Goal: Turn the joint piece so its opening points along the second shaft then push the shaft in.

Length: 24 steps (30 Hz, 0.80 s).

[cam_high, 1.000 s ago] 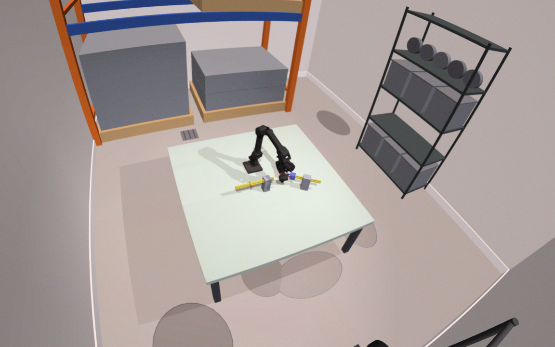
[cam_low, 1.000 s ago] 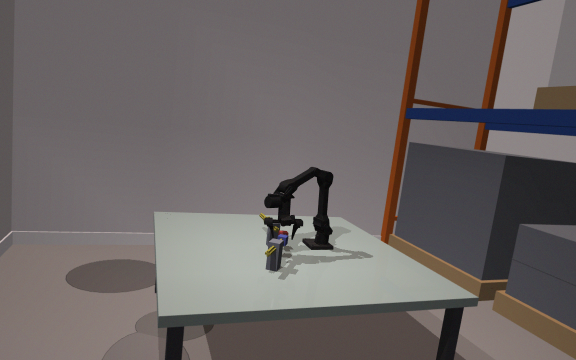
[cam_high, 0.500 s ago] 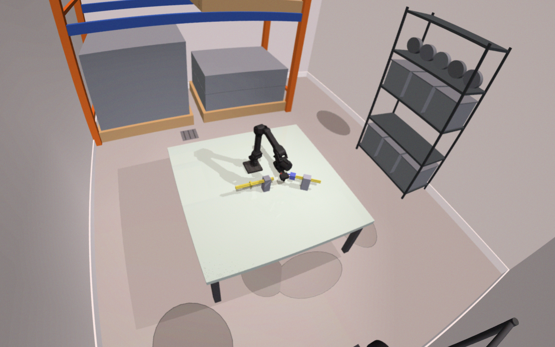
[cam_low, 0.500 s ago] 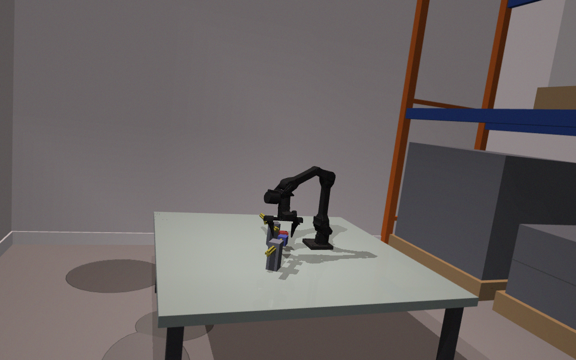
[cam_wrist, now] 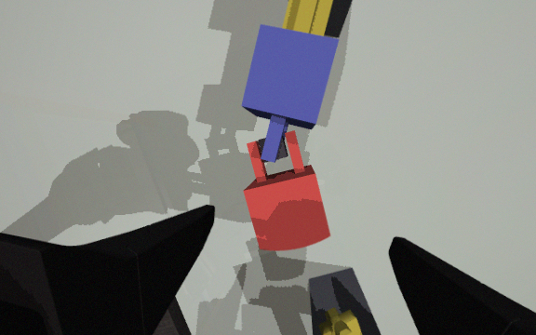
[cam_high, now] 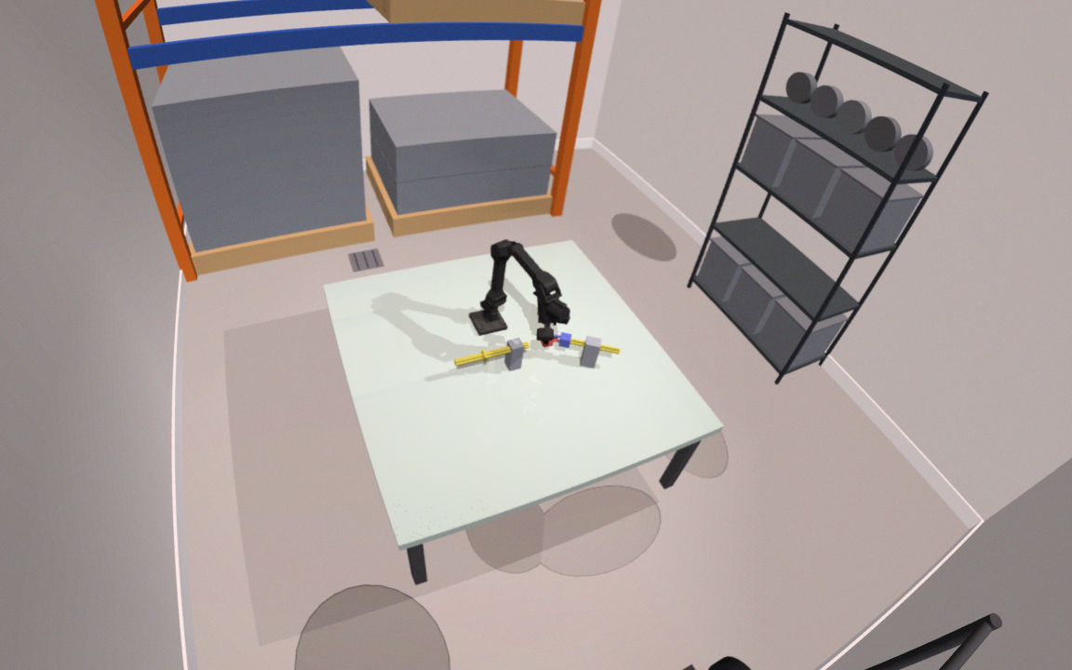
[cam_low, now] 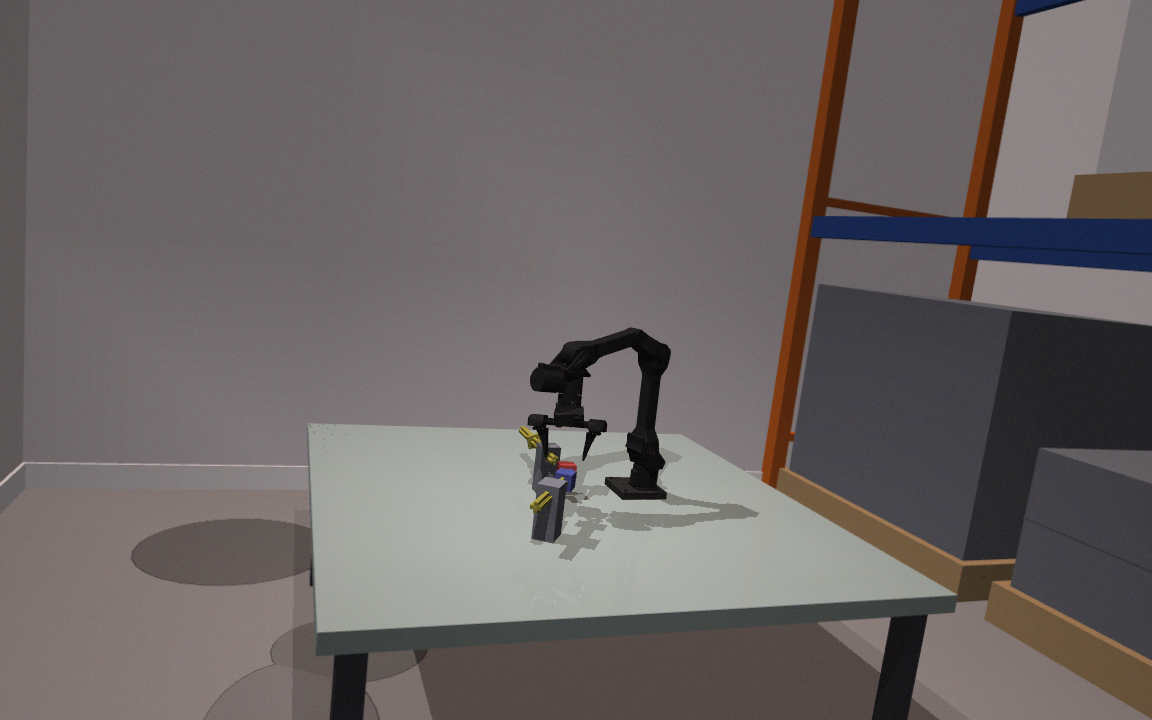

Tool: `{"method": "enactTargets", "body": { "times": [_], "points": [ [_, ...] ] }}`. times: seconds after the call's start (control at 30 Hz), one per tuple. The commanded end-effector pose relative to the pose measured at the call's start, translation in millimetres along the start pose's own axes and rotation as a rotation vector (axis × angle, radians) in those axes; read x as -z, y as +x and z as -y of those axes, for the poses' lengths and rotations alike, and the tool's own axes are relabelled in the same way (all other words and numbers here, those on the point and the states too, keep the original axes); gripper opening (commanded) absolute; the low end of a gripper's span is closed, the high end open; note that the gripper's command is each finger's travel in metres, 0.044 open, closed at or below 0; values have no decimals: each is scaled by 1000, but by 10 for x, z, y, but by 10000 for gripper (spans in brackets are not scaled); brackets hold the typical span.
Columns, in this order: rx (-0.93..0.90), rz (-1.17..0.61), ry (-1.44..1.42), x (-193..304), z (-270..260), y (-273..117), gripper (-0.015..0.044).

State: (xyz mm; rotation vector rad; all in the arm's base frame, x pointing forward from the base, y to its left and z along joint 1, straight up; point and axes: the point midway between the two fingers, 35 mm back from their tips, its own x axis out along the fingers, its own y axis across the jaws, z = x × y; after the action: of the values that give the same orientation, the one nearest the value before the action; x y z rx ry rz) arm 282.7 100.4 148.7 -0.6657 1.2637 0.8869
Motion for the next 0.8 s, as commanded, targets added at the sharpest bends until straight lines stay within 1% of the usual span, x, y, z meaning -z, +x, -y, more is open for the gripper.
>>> {"method": "enactTargets", "body": {
  "times": [0.0,0.77],
  "points": [
    [21,-10,117,-50,3,-134,440],
    [149,-37,865,-156,-135,-902,440]
  ]
}}
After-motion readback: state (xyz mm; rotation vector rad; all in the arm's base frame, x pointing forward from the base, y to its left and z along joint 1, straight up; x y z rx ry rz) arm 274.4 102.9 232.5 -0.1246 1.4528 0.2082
